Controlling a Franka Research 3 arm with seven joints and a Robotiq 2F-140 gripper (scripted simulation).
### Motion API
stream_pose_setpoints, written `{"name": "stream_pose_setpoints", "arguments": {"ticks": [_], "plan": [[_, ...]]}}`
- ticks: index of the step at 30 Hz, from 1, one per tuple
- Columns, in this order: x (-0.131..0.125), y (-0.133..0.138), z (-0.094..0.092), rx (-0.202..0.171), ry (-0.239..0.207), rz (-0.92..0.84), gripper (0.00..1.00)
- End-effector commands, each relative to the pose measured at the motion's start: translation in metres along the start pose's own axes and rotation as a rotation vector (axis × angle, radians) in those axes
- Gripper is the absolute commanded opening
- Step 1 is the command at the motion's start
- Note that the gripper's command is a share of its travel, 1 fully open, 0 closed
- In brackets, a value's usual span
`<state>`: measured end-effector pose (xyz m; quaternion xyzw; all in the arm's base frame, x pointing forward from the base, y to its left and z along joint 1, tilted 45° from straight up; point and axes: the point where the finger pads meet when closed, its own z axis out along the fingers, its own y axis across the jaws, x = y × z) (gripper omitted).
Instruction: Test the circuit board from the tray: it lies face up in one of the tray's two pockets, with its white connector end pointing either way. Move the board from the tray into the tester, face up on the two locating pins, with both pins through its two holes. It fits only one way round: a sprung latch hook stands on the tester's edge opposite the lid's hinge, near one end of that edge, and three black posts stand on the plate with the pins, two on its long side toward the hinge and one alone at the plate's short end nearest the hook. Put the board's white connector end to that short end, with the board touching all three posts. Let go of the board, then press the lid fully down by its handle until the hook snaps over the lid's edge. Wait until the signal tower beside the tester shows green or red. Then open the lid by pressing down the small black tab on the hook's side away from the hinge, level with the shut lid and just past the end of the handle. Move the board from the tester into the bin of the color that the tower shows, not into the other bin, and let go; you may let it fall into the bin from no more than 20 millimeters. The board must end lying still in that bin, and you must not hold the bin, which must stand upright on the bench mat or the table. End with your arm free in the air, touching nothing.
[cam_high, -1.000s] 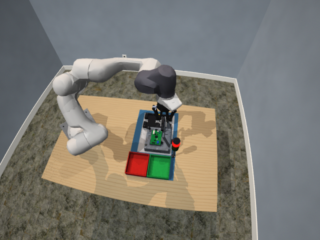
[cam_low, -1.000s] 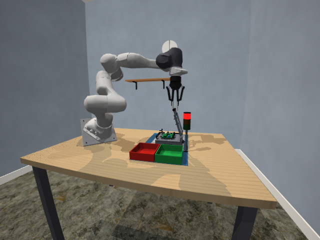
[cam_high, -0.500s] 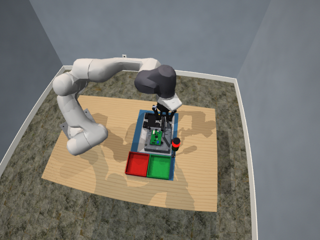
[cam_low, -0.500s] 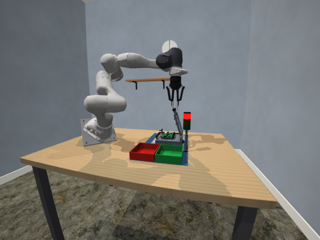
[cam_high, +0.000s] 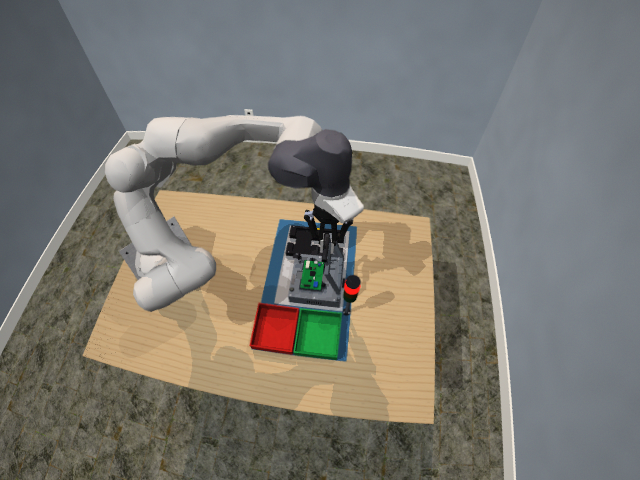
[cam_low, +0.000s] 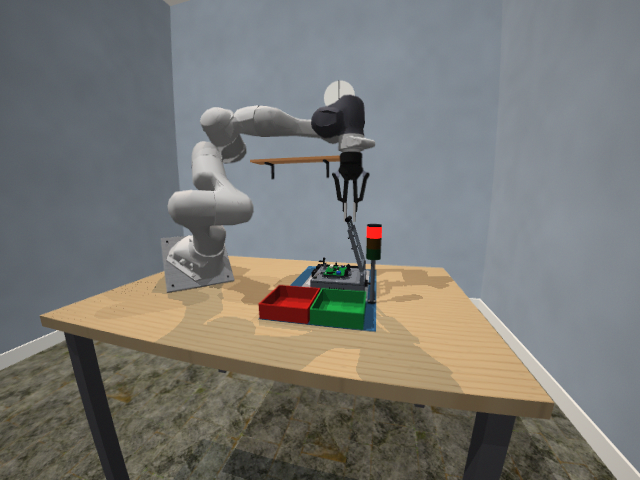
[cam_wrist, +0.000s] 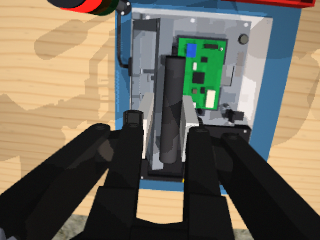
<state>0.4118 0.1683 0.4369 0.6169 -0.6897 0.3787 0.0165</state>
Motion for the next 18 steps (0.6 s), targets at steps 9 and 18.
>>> {"name": "stream_pose_setpoints", "arguments": {"ticks": [9, 18], "plan": [[0.0001, -0.0004, 0.0016, 0.009, -0.003, 0.001, 0.16], [0.0001, -0.0004, 0.0016, 0.009, -0.003, 0.001, 0.16]]}}
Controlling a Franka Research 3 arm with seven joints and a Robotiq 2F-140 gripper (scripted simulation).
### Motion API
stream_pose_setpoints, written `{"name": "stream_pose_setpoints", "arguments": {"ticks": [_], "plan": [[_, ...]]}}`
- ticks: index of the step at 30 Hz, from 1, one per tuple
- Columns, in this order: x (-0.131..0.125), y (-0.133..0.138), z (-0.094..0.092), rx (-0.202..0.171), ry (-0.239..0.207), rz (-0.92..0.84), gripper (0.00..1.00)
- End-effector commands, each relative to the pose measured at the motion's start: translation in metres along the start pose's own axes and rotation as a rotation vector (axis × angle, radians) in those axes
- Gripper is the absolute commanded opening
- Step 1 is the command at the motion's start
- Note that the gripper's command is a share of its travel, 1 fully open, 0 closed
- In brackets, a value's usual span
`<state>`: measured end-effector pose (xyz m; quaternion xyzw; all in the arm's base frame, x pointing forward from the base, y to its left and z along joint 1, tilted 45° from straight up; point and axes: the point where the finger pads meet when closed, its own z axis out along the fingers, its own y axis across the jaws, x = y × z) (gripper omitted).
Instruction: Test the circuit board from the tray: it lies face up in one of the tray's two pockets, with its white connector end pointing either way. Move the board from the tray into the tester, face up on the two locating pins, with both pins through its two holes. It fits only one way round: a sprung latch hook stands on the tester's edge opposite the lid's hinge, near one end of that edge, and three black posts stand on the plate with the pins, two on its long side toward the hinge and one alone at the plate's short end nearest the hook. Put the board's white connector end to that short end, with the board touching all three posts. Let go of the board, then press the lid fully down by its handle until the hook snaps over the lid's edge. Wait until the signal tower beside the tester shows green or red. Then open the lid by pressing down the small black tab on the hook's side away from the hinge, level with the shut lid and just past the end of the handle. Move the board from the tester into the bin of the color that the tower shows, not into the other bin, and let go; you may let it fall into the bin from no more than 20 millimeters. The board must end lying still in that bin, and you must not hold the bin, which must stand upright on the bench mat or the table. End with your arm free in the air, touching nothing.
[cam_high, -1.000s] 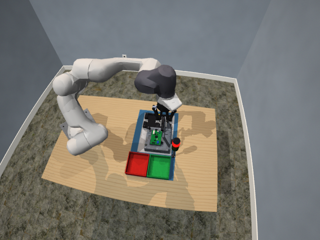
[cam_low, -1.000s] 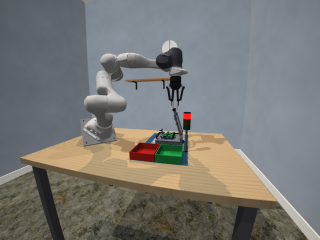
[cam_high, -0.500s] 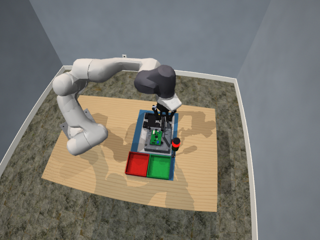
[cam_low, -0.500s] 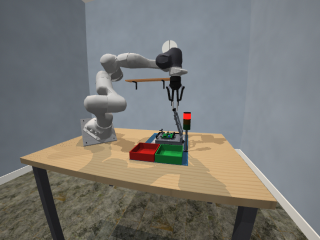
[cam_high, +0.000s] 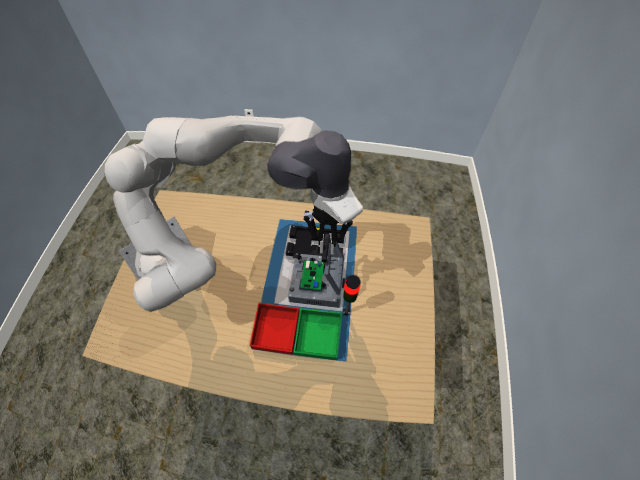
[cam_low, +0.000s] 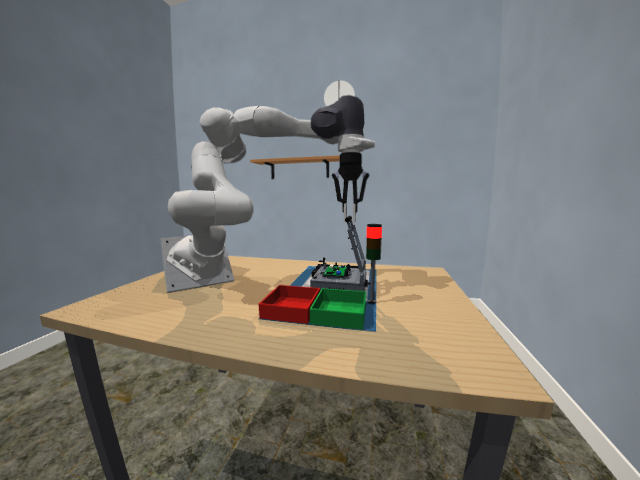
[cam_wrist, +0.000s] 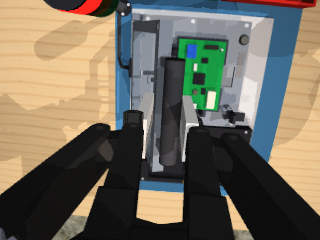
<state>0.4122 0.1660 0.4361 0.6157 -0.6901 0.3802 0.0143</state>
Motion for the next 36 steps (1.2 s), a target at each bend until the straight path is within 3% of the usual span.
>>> {"name": "stream_pose_setpoints", "arguments": {"ticks": [1, 36], "plan": [[-0.0013, -0.0006, -0.0003, 0.004, -0.002, -0.003, 0.16], [-0.0021, 0.0033, 0.0008, 0.004, -0.002, -0.003, 0.16]]}}
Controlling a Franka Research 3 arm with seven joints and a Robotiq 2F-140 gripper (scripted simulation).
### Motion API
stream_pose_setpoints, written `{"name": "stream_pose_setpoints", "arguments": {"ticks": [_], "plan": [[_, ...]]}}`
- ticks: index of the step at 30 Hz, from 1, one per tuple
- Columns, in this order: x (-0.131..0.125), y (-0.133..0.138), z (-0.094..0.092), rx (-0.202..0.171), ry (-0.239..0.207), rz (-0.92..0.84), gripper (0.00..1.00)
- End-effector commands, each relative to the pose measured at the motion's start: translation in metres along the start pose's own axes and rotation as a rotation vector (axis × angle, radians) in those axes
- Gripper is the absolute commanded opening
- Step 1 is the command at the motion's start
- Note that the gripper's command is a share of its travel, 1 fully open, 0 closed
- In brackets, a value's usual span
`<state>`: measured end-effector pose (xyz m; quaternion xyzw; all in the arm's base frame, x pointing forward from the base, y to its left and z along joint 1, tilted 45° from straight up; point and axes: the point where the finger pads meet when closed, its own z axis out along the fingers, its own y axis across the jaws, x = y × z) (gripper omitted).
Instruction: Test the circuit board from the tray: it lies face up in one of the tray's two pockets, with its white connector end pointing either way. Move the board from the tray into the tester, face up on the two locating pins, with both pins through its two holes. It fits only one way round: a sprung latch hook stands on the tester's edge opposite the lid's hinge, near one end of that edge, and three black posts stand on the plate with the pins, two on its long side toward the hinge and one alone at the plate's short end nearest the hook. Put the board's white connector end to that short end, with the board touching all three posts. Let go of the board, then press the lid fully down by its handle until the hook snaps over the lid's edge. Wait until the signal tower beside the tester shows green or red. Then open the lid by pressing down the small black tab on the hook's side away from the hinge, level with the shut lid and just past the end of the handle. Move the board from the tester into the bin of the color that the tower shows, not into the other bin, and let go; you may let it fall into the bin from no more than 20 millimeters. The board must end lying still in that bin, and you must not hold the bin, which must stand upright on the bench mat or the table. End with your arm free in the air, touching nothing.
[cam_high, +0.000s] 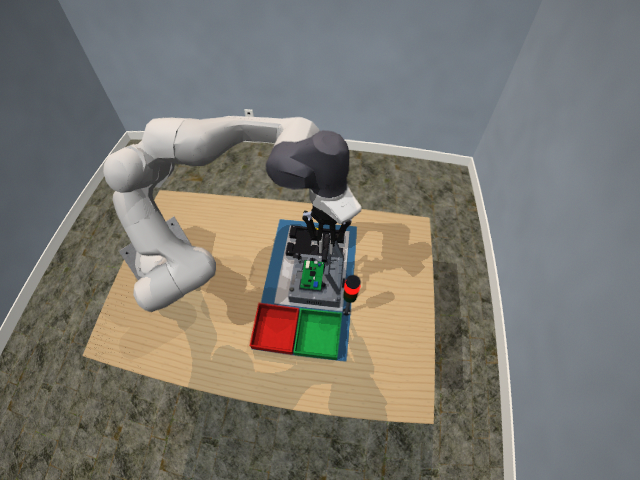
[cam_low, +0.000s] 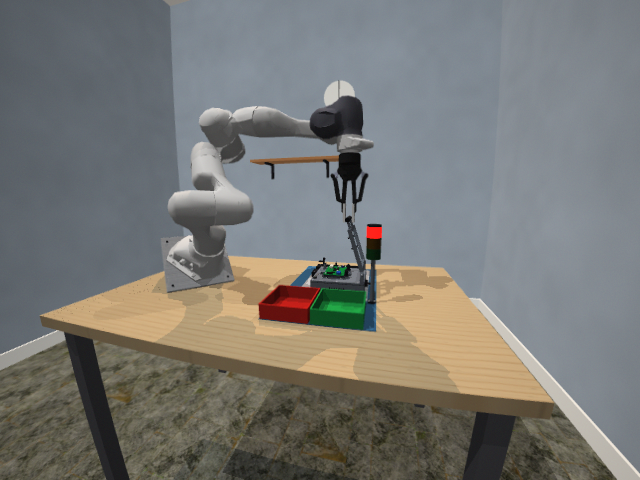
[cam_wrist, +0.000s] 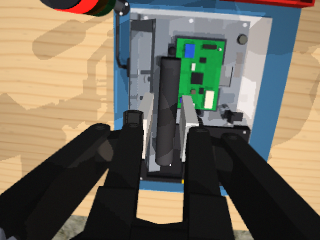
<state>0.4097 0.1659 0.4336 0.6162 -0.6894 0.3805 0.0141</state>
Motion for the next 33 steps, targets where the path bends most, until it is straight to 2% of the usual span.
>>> {"name": "stream_pose_setpoints", "arguments": {"ticks": [1, 18, 19, 33], "plan": [[-0.0016, -0.0002, 0.0001, 0.003, -0.002, -0.002, 0.16], [-0.0016, -0.0002, 0.0001, 0.003, -0.002, -0.002, 0.16], [-0.0016, -0.0002, 0.0001, 0.003, -0.002, -0.002, 0.00], [-0.0016, -0.0002, 0.0001, 0.003, -0.002, -0.002, 0.00]]}}
